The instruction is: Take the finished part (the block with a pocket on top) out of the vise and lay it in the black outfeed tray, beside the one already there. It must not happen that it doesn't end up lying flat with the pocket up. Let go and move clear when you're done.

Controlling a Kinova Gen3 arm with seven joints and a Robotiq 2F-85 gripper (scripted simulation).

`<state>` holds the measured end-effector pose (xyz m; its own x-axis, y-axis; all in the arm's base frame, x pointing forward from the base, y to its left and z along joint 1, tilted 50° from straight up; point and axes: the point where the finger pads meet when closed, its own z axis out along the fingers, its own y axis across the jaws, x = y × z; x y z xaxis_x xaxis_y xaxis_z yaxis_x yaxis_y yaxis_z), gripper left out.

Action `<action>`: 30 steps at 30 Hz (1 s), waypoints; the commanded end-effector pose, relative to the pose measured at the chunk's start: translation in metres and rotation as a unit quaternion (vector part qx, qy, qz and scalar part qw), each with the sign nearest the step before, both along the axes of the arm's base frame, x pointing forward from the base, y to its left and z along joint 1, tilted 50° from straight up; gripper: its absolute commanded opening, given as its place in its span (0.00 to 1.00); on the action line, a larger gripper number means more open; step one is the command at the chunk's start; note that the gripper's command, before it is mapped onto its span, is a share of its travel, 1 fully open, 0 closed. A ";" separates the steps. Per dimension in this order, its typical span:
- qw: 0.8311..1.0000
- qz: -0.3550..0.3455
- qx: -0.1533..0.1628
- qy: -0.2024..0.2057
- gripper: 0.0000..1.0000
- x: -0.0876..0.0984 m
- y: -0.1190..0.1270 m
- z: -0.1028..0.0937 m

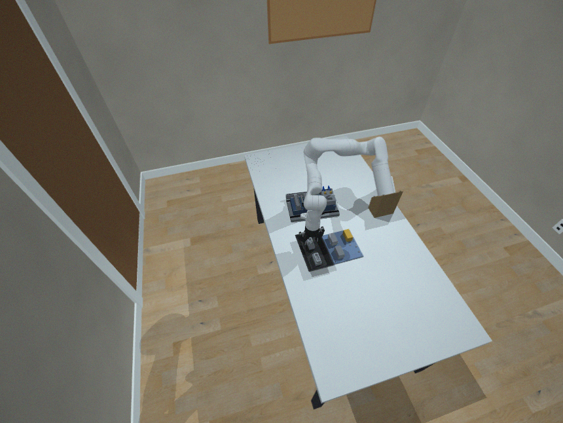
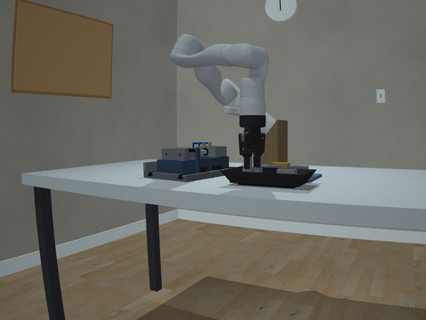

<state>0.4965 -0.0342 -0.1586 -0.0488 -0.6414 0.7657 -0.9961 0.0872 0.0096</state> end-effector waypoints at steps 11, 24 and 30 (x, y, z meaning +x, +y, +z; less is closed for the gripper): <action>1.000 0.001 0.000 -0.001 0.67 0.001 0.001 0.001; 1.000 0.001 0.000 -0.001 0.67 0.001 0.008 0.006; 1.000 0.001 0.000 -0.001 0.67 0.003 0.021 0.017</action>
